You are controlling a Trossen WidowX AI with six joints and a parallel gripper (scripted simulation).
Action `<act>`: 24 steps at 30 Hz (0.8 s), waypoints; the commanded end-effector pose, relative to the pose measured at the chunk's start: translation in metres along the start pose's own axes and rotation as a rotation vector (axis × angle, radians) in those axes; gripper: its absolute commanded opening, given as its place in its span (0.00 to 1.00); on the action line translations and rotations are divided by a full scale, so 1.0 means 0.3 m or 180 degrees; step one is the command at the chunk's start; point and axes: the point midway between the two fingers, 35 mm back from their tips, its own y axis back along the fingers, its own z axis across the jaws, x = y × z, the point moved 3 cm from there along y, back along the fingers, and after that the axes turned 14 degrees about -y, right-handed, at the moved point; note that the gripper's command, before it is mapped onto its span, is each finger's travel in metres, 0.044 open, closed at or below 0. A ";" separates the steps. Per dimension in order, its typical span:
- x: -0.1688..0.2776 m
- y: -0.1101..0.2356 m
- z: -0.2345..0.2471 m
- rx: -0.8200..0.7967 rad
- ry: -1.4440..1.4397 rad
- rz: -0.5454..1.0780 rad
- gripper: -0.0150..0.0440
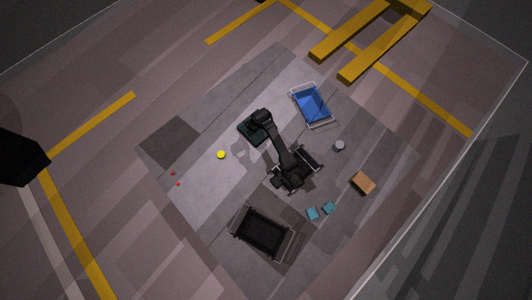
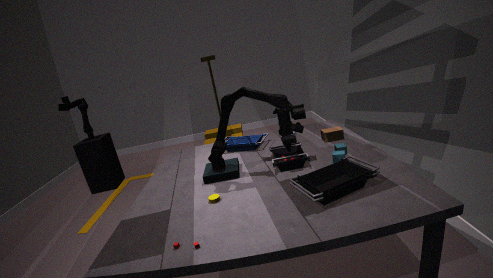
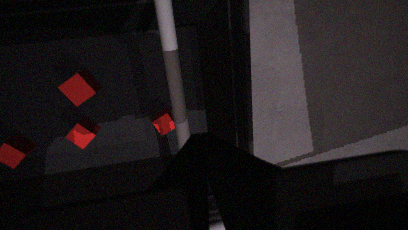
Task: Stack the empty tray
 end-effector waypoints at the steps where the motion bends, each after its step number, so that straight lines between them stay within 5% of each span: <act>1: 0.000 0.000 0.000 0.0000 0.0000 0.0000 0.25; 4: 0.000 0.000 0.000 0.0000 0.0000 0.0000 0.25; 12: -0.003 0.019 0.000 0.0000 0.0000 0.0000 0.61; 21: 0.007 0.291 0.001 -0.0001 0.0000 0.0001 1.00; 22: -0.004 0.184 0.011 -0.0001 0.0048 0.0017 1.00; 24: 0.010 0.177 0.089 -0.0009 0.0434 0.0019 1.00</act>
